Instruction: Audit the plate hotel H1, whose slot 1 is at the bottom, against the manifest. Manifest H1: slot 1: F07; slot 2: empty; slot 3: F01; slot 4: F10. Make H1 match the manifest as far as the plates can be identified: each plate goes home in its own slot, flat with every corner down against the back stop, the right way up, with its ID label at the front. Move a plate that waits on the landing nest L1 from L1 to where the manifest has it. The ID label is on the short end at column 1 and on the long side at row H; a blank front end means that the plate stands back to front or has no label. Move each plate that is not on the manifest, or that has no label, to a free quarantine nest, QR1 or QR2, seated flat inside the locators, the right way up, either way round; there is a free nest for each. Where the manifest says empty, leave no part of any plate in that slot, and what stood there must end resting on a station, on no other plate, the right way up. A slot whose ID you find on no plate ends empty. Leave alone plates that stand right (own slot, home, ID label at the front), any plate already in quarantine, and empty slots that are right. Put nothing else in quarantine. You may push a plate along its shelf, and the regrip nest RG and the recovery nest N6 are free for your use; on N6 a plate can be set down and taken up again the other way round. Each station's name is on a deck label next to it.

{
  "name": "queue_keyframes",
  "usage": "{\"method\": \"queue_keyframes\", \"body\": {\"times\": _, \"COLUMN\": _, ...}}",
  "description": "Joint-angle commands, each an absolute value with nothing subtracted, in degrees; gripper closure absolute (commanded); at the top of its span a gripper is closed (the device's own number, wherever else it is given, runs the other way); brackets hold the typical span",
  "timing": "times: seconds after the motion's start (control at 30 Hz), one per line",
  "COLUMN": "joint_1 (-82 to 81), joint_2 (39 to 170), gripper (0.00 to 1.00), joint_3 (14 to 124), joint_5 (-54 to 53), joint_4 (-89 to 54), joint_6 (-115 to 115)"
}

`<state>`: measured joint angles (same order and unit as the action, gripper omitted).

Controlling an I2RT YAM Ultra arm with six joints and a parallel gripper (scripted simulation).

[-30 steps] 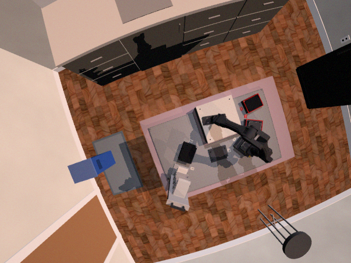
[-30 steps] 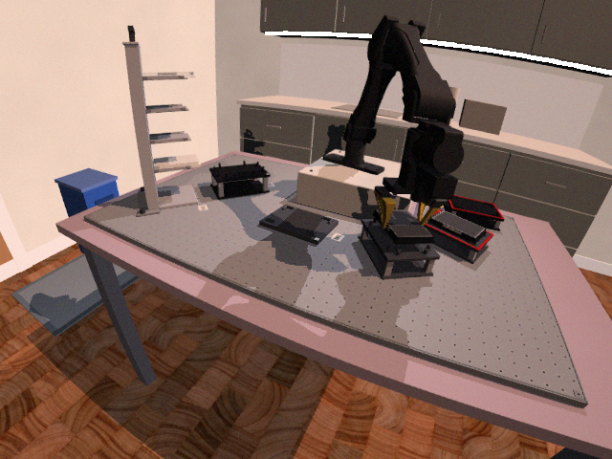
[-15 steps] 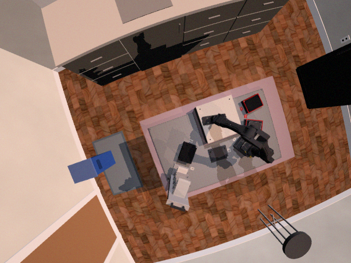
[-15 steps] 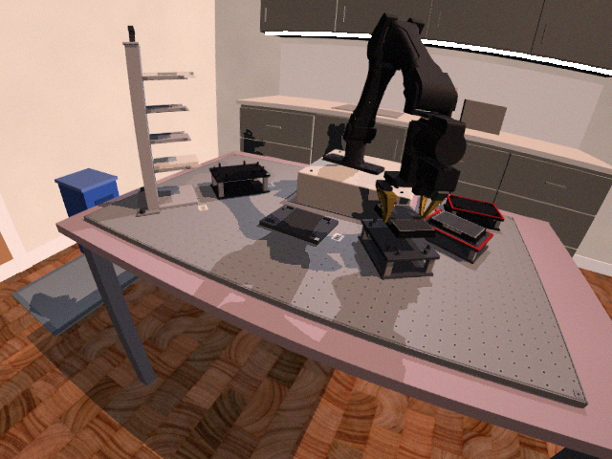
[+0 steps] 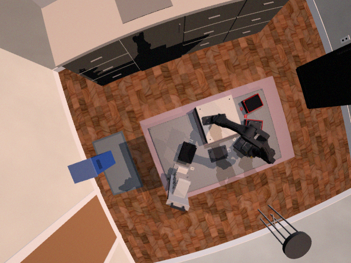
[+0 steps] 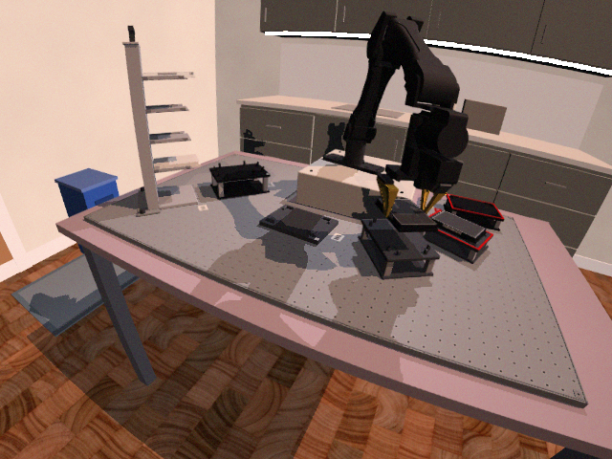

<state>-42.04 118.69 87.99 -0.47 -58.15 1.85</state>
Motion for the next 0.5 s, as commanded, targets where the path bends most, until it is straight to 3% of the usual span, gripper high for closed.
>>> {"method": "queue_keyframes", "body": {"times": 0.0, "joint_1": -42.0, "joint_2": 118.0, "gripper": 0.14, "joint_3": 88.6, "joint_5": -0.4, "joint_4": -59.3, "joint_6": 1.8}}
{"method": "queue_keyframes", "body": {"times": 0.47, "joint_1": -42.0, "joint_2": 117.2, "gripper": 0.14, "joint_3": 90.5, "joint_5": -0.4, "joint_4": -61.9, "joint_6": 1.8}}
